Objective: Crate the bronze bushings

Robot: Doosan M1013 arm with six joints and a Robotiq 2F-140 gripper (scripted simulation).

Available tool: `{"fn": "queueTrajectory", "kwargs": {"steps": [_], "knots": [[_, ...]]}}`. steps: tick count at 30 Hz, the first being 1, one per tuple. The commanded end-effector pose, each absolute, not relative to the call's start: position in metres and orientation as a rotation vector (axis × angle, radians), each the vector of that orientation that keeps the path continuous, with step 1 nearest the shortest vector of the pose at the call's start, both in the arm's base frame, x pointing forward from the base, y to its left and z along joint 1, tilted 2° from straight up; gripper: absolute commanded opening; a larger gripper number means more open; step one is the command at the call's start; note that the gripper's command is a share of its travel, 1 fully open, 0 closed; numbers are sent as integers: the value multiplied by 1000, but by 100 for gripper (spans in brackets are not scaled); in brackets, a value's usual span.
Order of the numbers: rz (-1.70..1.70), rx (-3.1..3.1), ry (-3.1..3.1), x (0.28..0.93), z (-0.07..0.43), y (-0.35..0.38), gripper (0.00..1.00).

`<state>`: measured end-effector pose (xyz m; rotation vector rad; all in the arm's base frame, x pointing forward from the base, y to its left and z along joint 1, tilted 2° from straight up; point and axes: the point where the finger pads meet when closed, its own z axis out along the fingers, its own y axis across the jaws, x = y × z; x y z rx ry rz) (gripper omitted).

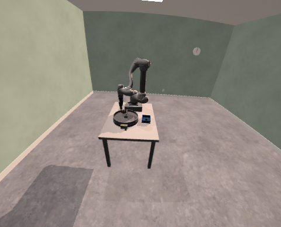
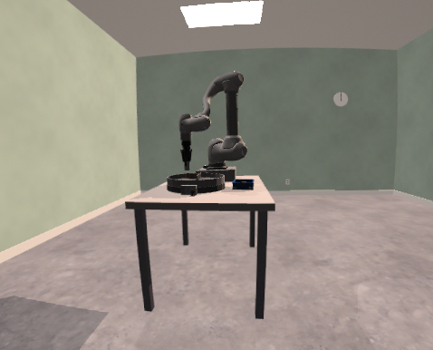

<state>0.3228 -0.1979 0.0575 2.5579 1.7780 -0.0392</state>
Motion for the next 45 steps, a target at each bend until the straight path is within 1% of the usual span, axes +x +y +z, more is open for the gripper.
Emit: {"fn": "queueTrajectory", "kwargs": {"steps": [1,9,45], "knots": [[-39,2558,1778,323,58,-198,10],[-39,2558,1778,323,35,-199,10],[-39,2558,1778,323,35,-199,10]]}}
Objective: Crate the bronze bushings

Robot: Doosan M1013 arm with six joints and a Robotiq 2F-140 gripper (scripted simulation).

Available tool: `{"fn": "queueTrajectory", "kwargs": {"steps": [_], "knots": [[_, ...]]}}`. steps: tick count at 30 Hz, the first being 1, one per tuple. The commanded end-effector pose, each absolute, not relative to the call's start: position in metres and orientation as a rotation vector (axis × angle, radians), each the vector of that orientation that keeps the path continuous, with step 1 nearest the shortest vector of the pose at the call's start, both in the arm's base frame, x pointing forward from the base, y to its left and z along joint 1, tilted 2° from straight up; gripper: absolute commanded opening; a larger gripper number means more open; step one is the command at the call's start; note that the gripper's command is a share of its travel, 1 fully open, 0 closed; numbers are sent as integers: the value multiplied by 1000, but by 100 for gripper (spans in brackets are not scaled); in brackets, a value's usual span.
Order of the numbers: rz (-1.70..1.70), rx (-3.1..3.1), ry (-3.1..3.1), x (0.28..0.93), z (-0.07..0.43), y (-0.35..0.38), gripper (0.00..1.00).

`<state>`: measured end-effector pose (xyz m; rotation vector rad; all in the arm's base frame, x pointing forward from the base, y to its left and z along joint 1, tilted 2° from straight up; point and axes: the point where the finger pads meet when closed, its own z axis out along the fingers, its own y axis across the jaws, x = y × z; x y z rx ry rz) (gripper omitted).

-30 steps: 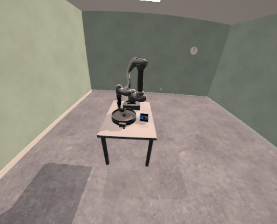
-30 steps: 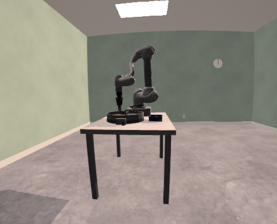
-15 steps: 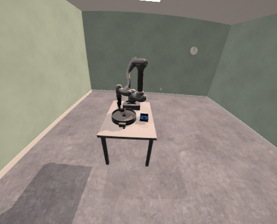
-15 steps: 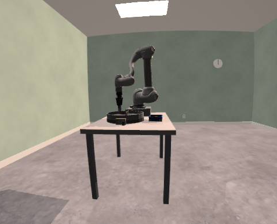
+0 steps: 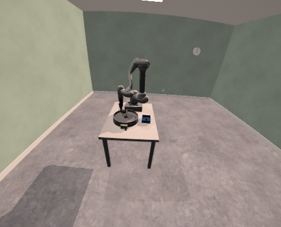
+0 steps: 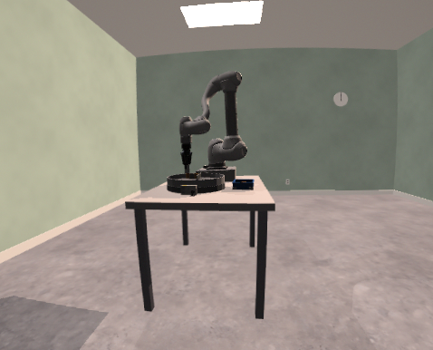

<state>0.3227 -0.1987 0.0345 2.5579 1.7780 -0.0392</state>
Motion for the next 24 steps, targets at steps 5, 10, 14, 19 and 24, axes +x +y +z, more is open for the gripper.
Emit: {"fn": "queueTrajectory", "kwargs": {"steps": [5,10,14,19,24], "knots": [[-39,2558,1778,323,33,-199,10],[-39,2558,1778,323,26,-199,10],[-39,2558,1778,323,20,-199,10],[-39,2558,1778,323,19,-199,10],[-39,2558,1778,323,19,-199,10]]}}
